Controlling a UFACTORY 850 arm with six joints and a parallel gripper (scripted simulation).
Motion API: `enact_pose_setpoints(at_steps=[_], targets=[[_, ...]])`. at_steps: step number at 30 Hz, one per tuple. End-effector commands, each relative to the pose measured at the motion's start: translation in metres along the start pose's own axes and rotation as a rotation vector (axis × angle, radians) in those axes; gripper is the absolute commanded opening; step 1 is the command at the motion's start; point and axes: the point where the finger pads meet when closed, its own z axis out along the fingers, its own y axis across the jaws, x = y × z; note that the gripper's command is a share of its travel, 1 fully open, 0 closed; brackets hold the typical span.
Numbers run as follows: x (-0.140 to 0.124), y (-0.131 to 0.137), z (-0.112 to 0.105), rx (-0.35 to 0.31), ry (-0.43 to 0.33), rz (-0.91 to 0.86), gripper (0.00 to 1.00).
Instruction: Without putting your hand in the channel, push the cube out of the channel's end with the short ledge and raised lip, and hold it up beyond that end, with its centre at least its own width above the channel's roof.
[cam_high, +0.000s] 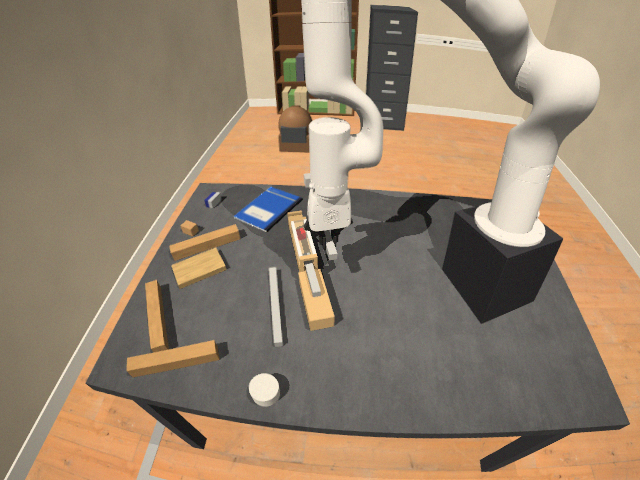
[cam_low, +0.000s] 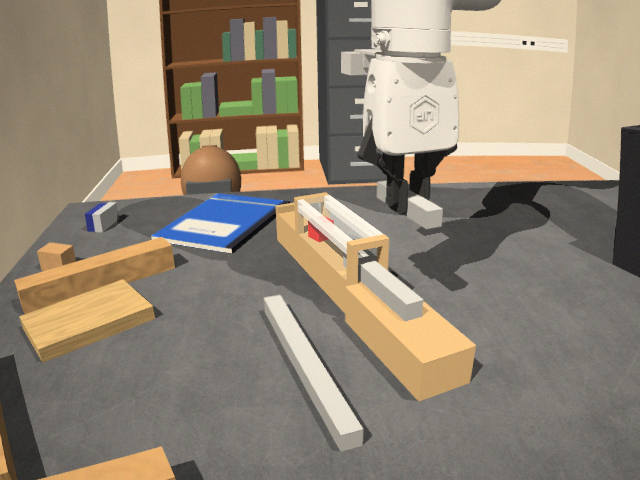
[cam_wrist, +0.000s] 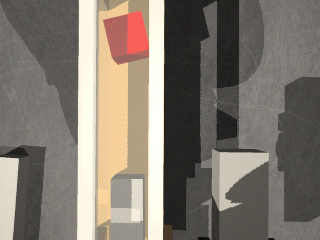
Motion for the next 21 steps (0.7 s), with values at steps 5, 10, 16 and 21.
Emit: enact_pose_setpoints(at_steps=[5, 10, 16, 21], targets=[[-0.107, -0.033, 0.018, -0.002, 0.003, -0.005, 0.0], [-0.155, -0.048, 0.036, -0.002, 0.003, -0.005, 0.0], [-0.173, -0.055, 0.044, -0.002, 0.003, -0.005, 0.0], [-0.173, -0.055, 0.054, -0.002, 0.003, -0.005, 0.0]])
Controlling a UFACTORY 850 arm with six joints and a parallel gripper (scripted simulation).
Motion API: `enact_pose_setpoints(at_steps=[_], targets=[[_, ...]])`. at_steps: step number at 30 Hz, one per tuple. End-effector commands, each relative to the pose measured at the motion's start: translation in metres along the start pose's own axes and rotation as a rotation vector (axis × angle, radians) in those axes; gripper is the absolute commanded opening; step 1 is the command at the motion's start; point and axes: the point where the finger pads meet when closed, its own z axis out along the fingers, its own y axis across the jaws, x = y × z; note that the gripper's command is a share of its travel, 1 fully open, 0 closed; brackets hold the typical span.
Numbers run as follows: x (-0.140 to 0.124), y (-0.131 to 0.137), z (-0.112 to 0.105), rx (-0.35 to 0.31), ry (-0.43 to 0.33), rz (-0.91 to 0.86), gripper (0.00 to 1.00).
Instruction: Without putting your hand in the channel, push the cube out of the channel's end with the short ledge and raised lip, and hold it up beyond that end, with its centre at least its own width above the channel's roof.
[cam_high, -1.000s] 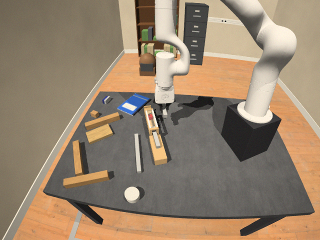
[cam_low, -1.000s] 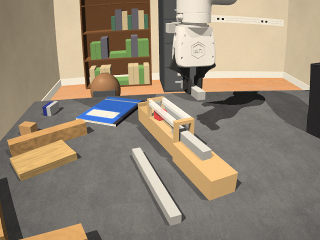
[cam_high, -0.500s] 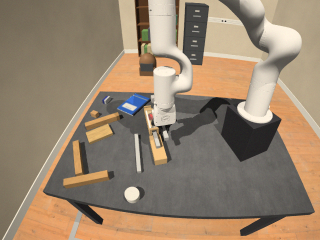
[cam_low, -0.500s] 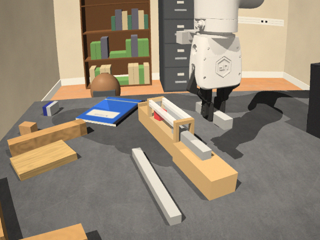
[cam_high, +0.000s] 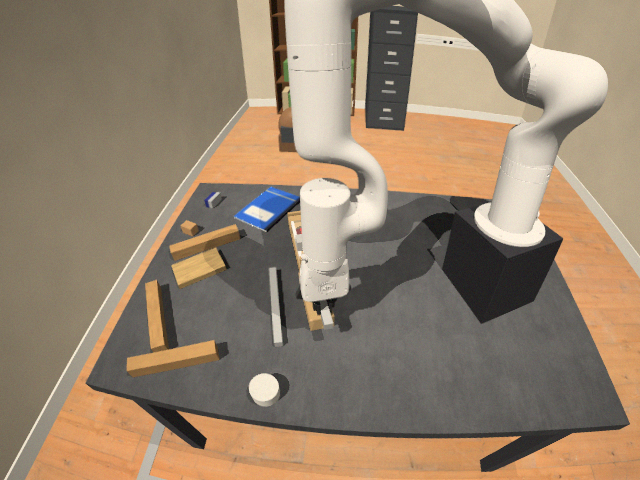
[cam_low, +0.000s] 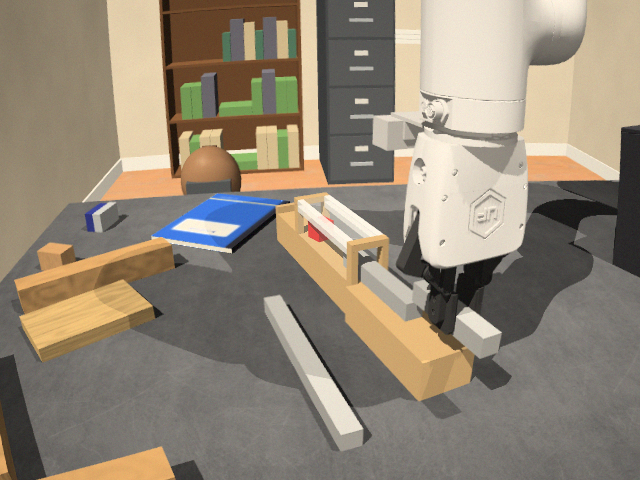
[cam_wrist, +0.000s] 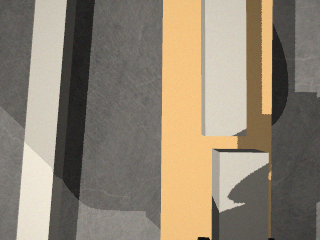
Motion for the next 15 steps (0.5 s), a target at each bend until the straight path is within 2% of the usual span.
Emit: enact_pose_setpoints(at_steps=[1, 6, 15], targets=[[-0.004, -0.005, 0.013, -0.012, 0.003, 0.0, 0.0], [-0.004, -0.005, 0.023, -0.012, 0.003, 0.0, 0.0], [-0.004, -0.005, 0.024, -0.012, 0.003, 0.0, 0.0]])
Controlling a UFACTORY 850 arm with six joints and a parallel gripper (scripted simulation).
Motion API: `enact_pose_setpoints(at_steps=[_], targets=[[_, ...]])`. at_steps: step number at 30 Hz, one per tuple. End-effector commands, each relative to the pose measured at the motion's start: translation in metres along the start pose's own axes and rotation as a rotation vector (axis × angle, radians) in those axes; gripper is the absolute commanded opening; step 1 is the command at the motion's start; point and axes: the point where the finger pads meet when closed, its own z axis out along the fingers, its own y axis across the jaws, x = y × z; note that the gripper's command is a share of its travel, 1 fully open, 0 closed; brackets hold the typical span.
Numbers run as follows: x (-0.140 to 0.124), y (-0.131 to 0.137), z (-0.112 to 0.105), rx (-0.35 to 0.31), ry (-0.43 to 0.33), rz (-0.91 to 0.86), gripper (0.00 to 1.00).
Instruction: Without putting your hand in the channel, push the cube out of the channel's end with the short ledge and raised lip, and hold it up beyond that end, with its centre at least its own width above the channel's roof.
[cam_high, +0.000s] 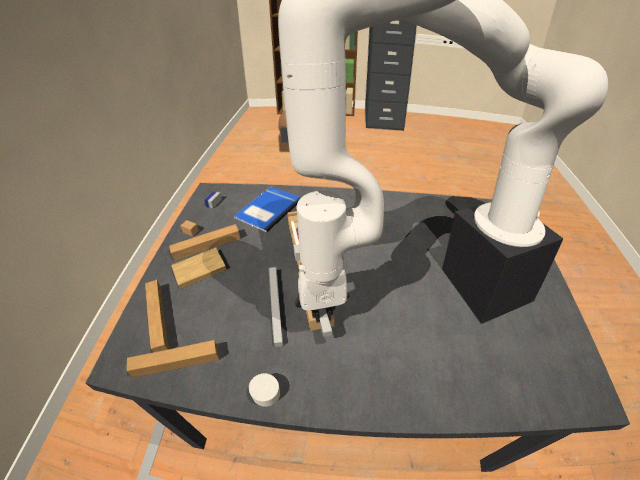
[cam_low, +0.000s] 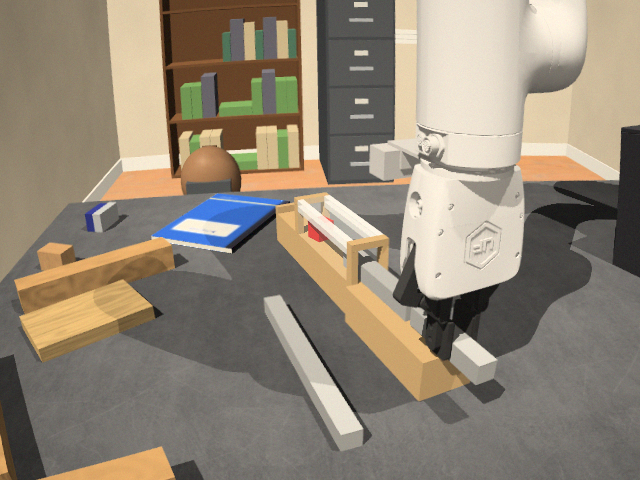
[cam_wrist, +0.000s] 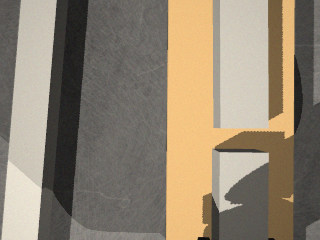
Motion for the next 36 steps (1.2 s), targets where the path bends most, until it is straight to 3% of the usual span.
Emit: enact_pose_setpoints(at_steps=[1, 27, 36], targets=[[0.0, -0.001, 0.0, 0.001, 0.0, 0.0, 0.0], [0.008, -0.001, 0.0, 0.001, 0.0, 0.0, 0.0], [0.027, -0.001, 0.0, 0.001, 0.0, 0.0, 0.0]])
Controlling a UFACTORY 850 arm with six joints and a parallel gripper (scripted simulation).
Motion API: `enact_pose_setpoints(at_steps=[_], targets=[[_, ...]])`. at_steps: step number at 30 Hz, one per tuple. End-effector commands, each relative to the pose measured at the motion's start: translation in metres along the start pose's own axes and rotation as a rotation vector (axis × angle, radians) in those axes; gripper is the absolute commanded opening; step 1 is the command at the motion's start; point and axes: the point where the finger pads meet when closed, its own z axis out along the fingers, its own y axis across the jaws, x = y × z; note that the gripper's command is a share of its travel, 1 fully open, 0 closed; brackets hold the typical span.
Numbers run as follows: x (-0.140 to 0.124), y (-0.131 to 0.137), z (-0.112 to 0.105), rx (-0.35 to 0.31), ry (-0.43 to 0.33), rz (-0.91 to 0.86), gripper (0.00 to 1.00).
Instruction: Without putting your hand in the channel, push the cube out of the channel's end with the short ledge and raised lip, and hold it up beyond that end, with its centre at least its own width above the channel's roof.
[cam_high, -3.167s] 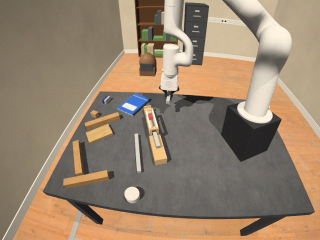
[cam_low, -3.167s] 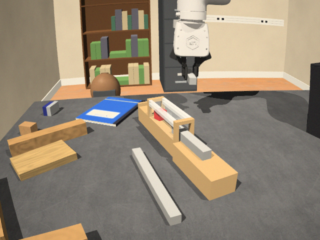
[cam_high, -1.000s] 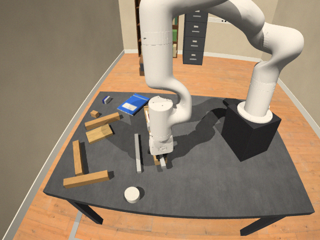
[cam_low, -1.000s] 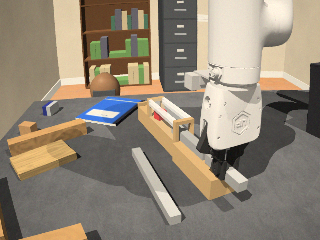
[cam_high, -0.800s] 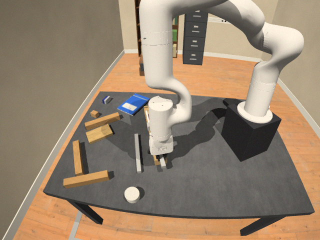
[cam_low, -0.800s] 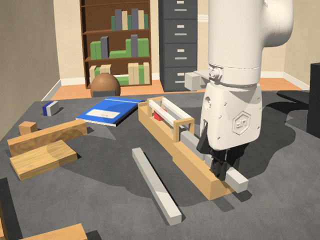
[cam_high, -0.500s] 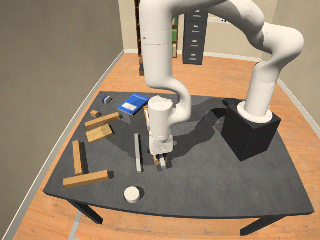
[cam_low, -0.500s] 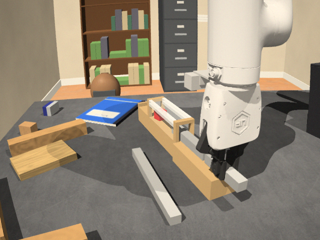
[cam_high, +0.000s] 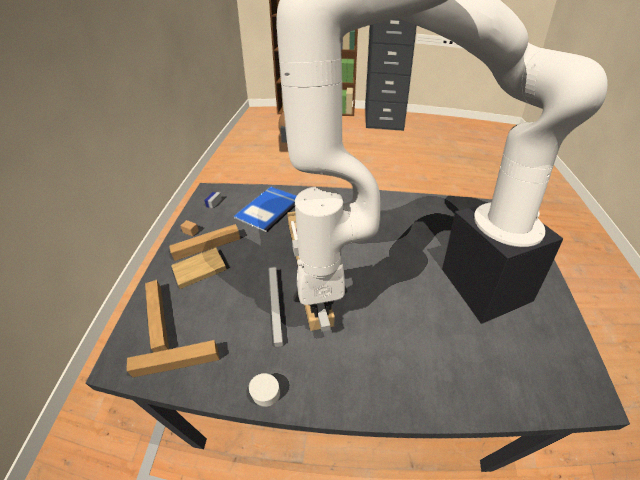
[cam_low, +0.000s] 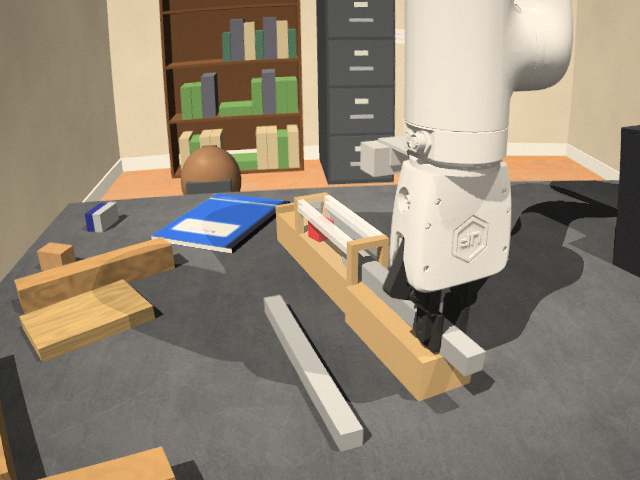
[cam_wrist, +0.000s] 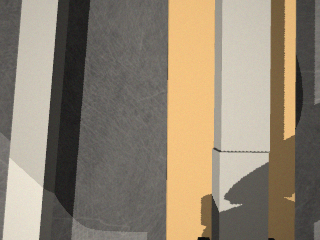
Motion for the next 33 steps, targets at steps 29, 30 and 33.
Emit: enact_pose_setpoints(at_steps=[29, 30, 33], targets=[[0.092, -0.002, -0.001, 0.003, 0.0, 0.0, 0.0], [0.094, -0.002, -0.001, 0.003, 0.0, 0.0, 0.0], [0.1, -0.002, -0.001, 0.003, 0.0, 0.0, 0.0]])
